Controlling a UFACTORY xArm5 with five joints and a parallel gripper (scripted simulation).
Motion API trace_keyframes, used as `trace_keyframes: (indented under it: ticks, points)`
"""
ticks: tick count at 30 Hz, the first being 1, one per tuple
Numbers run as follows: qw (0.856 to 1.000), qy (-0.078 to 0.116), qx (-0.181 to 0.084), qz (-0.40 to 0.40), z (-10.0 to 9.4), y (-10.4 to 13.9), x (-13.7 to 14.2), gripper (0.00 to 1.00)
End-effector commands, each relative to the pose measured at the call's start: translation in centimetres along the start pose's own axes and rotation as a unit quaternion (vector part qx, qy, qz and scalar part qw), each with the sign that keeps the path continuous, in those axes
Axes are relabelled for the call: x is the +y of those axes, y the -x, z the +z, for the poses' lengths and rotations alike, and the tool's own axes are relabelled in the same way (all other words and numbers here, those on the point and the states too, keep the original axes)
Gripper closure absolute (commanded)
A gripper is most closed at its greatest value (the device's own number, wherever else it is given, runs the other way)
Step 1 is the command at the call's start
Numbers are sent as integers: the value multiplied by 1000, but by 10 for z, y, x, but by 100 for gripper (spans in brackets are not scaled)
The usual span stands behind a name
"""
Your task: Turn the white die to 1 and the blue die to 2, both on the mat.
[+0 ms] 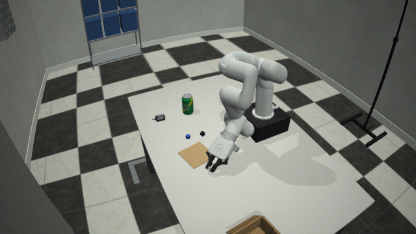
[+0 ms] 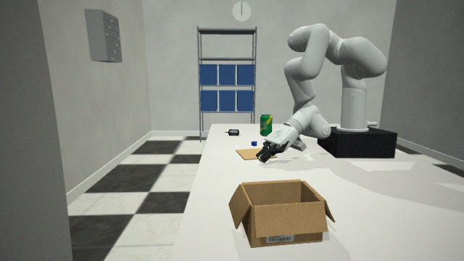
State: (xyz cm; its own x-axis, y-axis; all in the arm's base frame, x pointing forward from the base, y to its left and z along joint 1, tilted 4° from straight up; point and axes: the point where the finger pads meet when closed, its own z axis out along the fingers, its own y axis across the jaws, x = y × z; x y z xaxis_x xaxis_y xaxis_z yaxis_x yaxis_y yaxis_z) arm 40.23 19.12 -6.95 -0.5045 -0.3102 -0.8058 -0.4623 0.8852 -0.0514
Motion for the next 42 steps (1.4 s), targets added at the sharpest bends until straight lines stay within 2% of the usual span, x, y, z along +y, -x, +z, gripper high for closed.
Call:
trace_keyframes:
  ticks: [1,42]
  points:
    - [1000,0,-1,0,0,1,0,85]
    - [1000,-1,-1,0,5,-6,0,85]
